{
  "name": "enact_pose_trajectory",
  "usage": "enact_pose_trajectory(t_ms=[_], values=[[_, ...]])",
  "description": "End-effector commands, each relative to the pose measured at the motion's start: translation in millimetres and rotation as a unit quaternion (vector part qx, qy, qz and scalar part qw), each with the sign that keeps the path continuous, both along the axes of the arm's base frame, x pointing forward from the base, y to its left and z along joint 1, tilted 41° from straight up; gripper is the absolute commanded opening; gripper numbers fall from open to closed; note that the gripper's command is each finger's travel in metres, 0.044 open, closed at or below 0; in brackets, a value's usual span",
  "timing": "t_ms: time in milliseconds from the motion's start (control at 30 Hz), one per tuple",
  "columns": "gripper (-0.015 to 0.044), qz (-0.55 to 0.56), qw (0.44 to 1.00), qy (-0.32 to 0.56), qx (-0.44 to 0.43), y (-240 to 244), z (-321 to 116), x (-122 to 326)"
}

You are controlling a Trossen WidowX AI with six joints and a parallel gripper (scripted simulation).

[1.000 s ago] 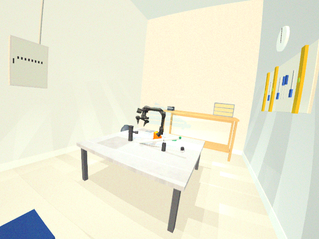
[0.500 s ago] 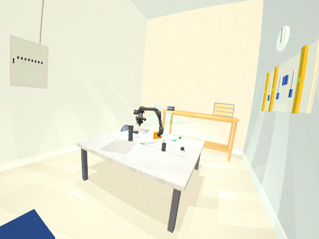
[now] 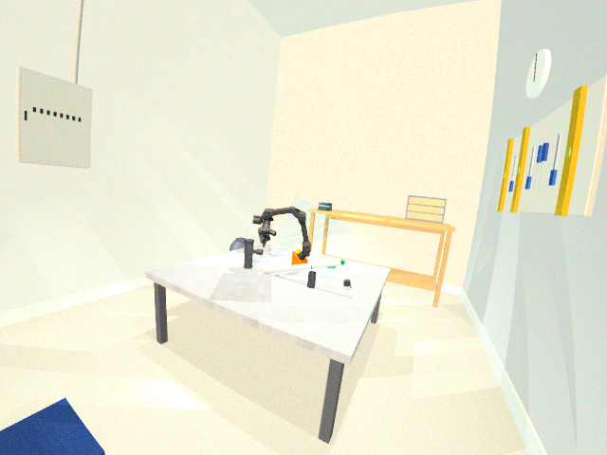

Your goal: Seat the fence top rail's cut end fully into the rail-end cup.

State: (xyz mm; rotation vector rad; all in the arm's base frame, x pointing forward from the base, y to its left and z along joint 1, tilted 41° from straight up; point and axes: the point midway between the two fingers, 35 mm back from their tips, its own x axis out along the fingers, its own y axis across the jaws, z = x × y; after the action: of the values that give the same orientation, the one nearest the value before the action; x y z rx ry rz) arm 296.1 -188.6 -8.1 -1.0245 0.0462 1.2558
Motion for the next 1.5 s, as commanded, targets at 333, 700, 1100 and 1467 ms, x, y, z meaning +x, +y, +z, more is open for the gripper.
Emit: enact_pose_trajectory(t_ms=[333, 700, 1100, 1467], values=[[0.044, -0.001, 1.0, 0.001, 0.003, 19, -16, 3], [0.044, -0.001, 1.0, 0.001, 0.002, 32, -26, 11], [0.044, -0.001, 1.0, 0.0, 0.003, 47, -37, 18], [0.044, -0.001, 1.0, -0.001, 0.005, 62, -45, 24]])
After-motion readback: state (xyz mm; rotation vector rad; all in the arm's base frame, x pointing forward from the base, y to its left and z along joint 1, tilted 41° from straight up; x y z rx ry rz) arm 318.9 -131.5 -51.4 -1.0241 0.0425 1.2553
